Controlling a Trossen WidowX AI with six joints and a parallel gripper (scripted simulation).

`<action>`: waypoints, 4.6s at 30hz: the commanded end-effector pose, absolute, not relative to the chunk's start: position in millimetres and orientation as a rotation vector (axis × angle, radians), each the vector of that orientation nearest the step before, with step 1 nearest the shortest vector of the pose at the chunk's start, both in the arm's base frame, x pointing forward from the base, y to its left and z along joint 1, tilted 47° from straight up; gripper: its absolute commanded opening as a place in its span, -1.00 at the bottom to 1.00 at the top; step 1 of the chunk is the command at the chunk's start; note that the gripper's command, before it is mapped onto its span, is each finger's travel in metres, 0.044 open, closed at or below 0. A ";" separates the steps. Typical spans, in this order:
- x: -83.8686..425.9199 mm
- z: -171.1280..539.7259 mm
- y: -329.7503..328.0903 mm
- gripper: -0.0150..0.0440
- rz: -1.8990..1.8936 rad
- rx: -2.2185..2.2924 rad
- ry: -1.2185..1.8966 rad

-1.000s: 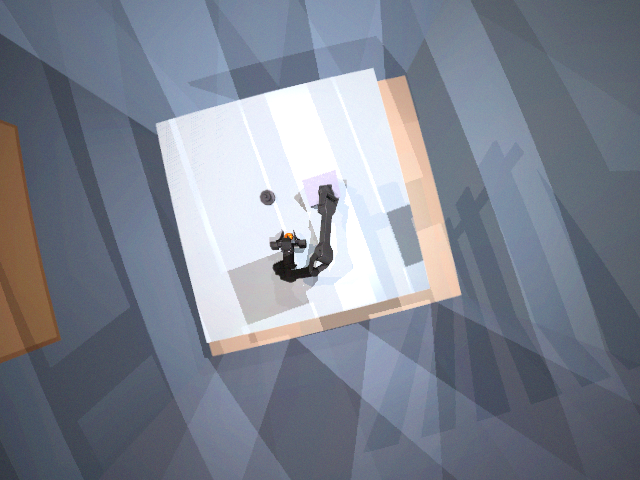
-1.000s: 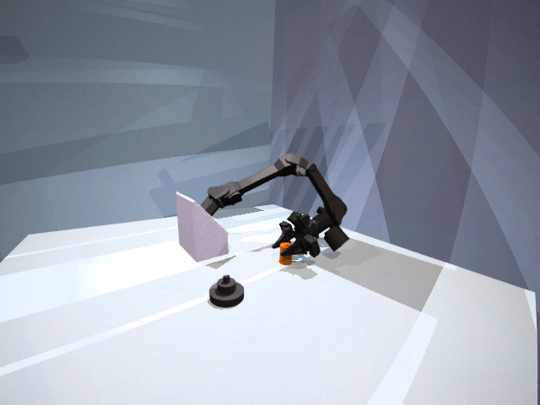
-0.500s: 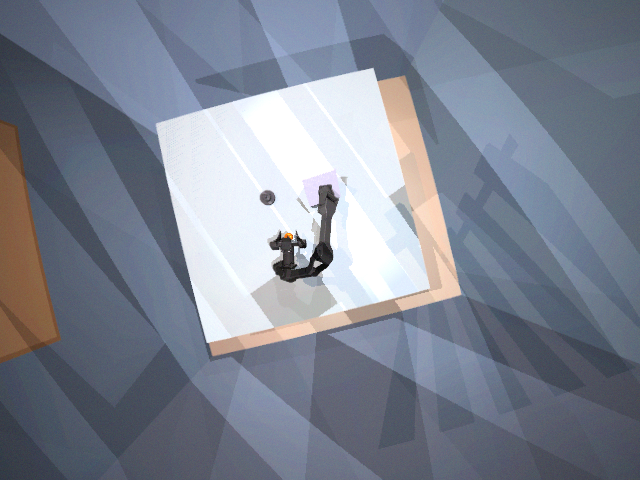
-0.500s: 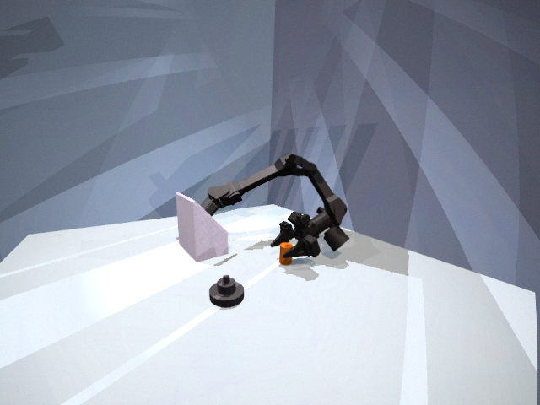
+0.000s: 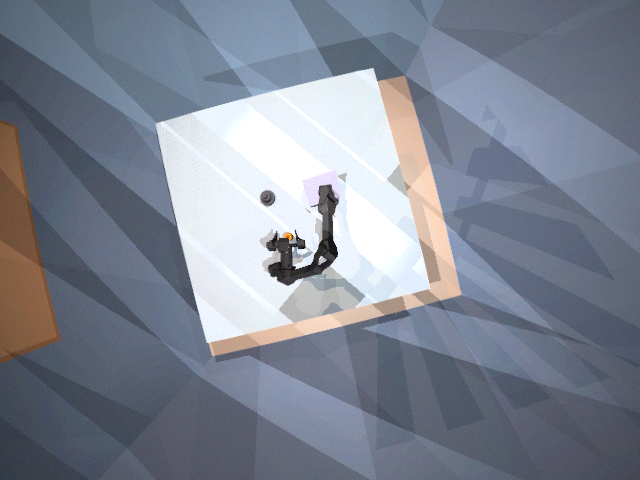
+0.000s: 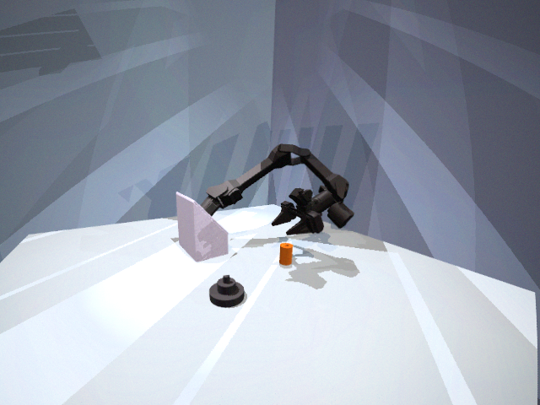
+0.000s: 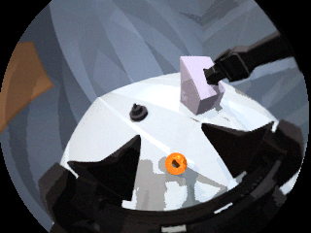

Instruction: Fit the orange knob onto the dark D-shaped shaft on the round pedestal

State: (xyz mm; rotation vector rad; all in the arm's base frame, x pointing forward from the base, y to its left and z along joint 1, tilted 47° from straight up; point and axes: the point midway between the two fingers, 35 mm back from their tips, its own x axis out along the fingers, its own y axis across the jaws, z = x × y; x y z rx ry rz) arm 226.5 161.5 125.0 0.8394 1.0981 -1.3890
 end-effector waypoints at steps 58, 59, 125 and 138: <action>230.0 142.9 142.5 1.00 0.849 0.435 1.529; 230.1 142.2 141.9 1.00 0.849 0.435 1.529; 210.5 65.0 226.5 1.00 0.853 0.439 1.528; 210.5 65.0 226.5 0.04 0.853 0.439 1.528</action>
